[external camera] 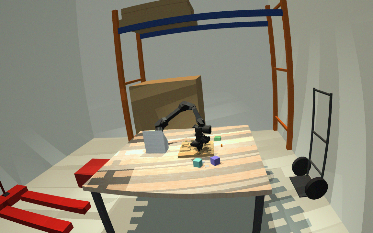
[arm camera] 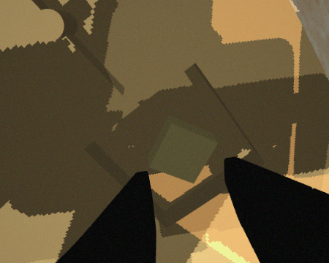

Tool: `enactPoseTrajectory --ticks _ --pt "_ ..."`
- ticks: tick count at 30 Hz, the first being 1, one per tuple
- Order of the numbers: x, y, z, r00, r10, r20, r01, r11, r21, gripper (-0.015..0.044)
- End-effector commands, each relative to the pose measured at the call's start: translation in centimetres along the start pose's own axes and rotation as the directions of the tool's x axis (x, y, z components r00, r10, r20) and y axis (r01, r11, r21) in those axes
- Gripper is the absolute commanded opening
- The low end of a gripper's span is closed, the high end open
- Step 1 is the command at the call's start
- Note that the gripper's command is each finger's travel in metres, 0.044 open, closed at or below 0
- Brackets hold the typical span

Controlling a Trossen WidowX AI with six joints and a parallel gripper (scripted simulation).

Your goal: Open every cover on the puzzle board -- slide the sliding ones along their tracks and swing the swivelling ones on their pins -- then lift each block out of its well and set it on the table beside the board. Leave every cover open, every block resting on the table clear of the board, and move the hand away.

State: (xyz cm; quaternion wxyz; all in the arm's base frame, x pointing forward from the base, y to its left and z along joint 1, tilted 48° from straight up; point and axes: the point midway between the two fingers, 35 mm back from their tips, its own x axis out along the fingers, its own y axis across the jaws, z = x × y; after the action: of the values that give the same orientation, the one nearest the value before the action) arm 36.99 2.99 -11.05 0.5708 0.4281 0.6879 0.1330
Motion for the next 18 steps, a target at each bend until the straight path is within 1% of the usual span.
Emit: enactPoseTrajectory --ticks 1,9,18 --pt "-0.8 0.0 0.3 1.000 -0.002 0.009 0.003 0.994 -0.112 0.0144" --pt "-1.9 0.0 0.3 1.000 -0.002 0.010 0.006 0.948 -0.317 0.0144" --pt "-3.0 -0.1 0.3 1.000 -0.002 0.011 0.008 0.848 -0.530 0.0144"
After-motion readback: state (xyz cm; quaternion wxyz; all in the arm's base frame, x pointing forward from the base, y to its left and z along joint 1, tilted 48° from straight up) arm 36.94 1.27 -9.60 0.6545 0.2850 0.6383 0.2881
